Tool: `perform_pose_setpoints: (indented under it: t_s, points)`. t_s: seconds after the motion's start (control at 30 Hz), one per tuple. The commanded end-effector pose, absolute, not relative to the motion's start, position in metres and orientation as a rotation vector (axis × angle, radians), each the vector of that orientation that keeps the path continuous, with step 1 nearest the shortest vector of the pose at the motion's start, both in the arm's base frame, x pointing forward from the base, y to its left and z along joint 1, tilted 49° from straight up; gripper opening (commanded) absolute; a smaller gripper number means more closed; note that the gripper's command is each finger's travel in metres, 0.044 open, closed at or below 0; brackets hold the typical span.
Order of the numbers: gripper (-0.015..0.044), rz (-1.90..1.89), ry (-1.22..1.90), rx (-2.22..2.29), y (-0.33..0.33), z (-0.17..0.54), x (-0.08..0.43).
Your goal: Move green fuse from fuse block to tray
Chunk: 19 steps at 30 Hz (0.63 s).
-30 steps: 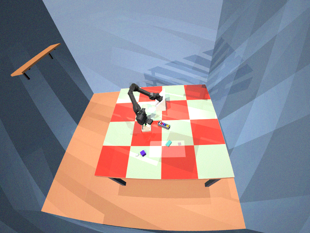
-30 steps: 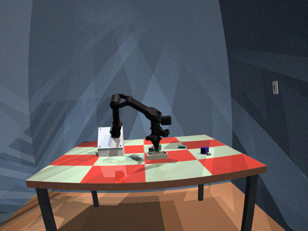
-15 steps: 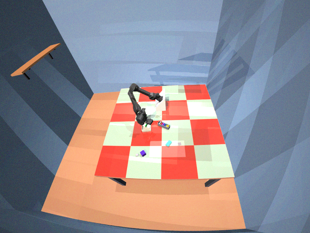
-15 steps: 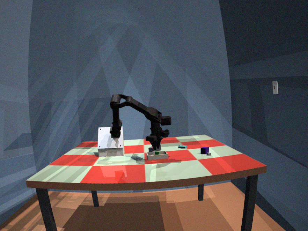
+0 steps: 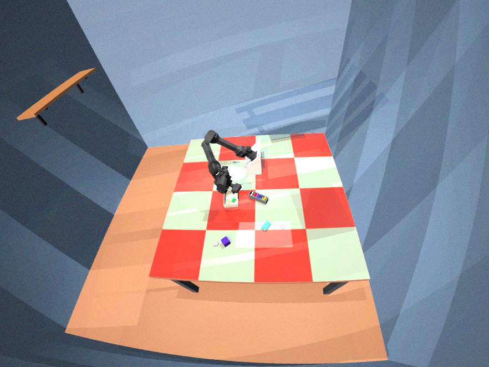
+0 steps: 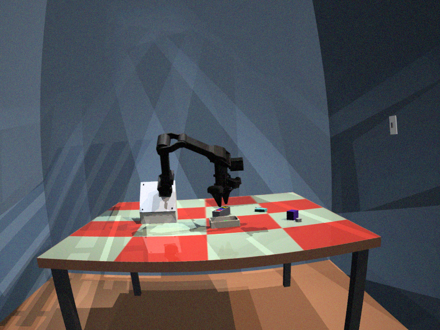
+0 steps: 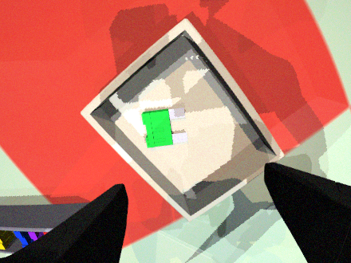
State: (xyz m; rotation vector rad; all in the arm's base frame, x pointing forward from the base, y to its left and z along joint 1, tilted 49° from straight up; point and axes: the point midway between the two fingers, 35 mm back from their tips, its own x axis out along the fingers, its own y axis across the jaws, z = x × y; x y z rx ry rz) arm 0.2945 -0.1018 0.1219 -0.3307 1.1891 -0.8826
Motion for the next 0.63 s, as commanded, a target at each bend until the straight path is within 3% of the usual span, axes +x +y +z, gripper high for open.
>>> perform_pose_setpoints:
  t_s: [0.0, 0.6]
  points:
    - [0.0330, -0.890, 1.186, -0.331, -0.1018, 0.1242, 0.2943]
    - [0.0330, -0.883, 1.189, -0.330, -0.1018, 0.1221, 0.2944]
